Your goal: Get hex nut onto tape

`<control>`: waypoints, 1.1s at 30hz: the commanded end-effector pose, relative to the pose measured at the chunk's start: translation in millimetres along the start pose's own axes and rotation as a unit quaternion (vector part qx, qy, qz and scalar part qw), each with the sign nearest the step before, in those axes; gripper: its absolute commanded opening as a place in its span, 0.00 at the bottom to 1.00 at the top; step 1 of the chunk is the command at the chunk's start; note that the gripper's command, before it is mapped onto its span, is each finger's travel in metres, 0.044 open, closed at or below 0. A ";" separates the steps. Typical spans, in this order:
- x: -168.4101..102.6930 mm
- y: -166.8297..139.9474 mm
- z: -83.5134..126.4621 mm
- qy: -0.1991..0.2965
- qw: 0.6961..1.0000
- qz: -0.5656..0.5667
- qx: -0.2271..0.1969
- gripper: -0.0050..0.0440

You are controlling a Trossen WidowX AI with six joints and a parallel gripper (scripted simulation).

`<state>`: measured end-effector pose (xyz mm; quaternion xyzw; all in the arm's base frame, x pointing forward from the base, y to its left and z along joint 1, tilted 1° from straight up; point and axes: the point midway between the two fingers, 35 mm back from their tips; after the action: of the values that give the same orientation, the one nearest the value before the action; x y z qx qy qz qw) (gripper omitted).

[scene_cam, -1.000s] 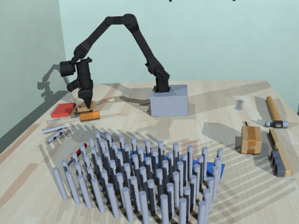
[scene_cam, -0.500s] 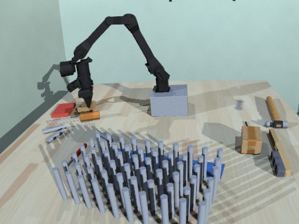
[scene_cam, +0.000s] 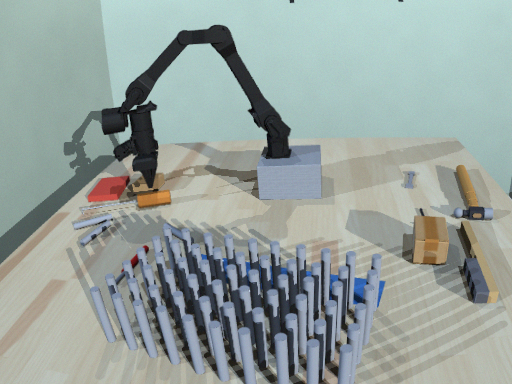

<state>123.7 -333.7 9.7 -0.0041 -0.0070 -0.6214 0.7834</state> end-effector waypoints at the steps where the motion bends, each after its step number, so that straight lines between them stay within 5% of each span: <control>1: 3.3 -0.4 -3.2 -0.008 1.000 -0.002 0.001 0.67; 33: 1.4 -0.5 -50.2 -0.005 1.000 -0.002 0.001 0.67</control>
<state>123.7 -333.6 -38.1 -0.0037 -0.0060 -0.6214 0.7834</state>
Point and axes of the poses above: the point midway between the two fingers, 35 mm back from their tips, its own z axis back along the fingers, its own y axis across the jaws, x = y × z, and after that the axes turned 7 degrees about -z, right-handed
